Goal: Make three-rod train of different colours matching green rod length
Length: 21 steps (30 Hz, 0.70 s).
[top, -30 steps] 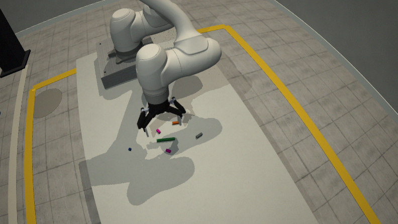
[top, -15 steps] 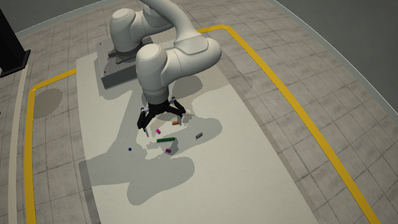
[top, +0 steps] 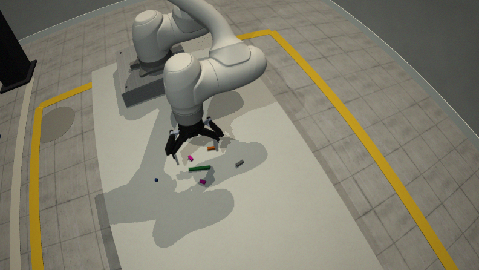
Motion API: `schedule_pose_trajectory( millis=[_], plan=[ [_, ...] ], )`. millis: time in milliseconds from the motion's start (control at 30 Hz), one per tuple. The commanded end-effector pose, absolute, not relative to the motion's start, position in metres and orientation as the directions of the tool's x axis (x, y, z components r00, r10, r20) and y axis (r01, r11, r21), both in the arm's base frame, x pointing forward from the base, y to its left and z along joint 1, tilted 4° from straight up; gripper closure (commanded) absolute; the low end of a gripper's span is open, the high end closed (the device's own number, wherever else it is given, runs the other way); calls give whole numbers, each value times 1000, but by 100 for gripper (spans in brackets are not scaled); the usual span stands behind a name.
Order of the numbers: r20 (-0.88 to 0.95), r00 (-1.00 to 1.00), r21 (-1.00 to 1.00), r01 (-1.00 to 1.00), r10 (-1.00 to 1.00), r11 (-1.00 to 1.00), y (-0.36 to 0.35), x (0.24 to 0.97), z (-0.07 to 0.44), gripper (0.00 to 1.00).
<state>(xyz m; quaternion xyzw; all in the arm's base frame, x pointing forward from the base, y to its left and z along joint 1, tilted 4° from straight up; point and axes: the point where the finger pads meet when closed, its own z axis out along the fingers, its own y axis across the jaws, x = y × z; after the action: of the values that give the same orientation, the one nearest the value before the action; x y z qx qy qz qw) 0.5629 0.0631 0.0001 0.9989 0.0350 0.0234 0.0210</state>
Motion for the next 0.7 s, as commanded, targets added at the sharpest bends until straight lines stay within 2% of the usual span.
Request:
schedule_pose_trajectory(
  millis=[0, 533, 667],
  plan=[
    [45, 996, 43, 69, 71, -997, 63, 563, 0, 0],
    [44, 995, 44, 89, 91, -995, 62, 563, 0, 0],
    [41, 984, 48, 170, 172, -984, 57, 564, 1, 0]
  ],
)
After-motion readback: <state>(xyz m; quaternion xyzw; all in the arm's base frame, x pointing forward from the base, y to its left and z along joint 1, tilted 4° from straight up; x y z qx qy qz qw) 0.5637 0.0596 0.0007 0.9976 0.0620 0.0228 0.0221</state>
